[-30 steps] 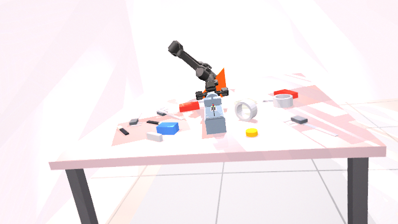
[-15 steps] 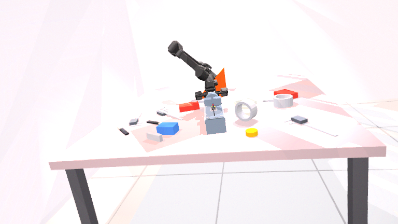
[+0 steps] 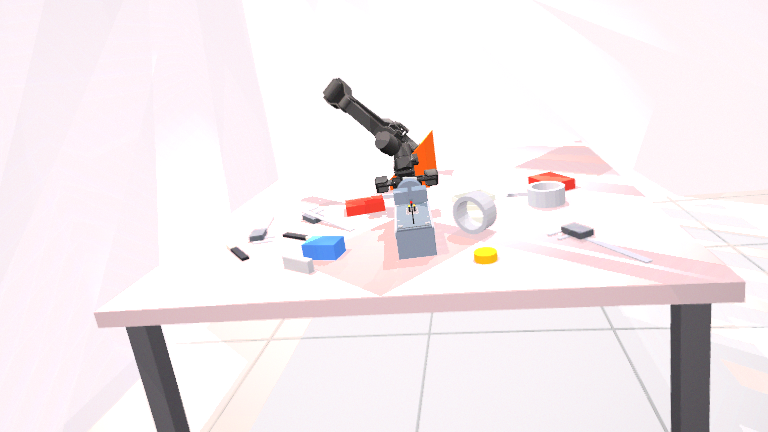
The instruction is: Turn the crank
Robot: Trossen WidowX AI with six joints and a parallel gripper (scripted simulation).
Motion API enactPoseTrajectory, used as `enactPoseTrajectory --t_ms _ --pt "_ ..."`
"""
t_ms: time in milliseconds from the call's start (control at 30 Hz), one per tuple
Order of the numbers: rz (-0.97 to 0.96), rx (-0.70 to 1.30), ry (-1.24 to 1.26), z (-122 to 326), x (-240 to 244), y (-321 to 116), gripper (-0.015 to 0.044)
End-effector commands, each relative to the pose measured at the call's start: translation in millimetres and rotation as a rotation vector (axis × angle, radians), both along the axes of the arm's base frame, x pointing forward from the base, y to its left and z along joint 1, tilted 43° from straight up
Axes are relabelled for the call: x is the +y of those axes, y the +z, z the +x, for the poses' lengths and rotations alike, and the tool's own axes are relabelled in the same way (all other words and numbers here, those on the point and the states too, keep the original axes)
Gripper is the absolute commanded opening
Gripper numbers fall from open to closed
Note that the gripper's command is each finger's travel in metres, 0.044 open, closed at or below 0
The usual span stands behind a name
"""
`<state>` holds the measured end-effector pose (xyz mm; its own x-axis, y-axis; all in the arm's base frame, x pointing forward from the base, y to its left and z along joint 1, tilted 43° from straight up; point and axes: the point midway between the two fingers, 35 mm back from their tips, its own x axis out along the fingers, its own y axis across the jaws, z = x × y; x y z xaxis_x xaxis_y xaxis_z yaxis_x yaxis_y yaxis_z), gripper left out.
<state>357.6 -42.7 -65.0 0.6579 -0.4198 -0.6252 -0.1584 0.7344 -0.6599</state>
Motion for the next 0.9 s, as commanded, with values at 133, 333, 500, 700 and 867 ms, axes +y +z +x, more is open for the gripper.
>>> enactPoseTrajectory --t_ms 133,333,500,700,867 --pt "-0.01 -0.017 -0.019 1.5 -6.2 8.3 0.0" --pt "-0.01 -0.017 -0.019 1.7 -6.9 10.4 0.0" --pt "-0.01 -0.017 -0.019 1.8 -7.4 12.4 0.0" --pt "-0.01 -0.017 -0.019 2.1 -7.9 15.6 0.0" --pt "-0.01 -0.017 -0.019 2.5 -8.1 19.3 0.0"
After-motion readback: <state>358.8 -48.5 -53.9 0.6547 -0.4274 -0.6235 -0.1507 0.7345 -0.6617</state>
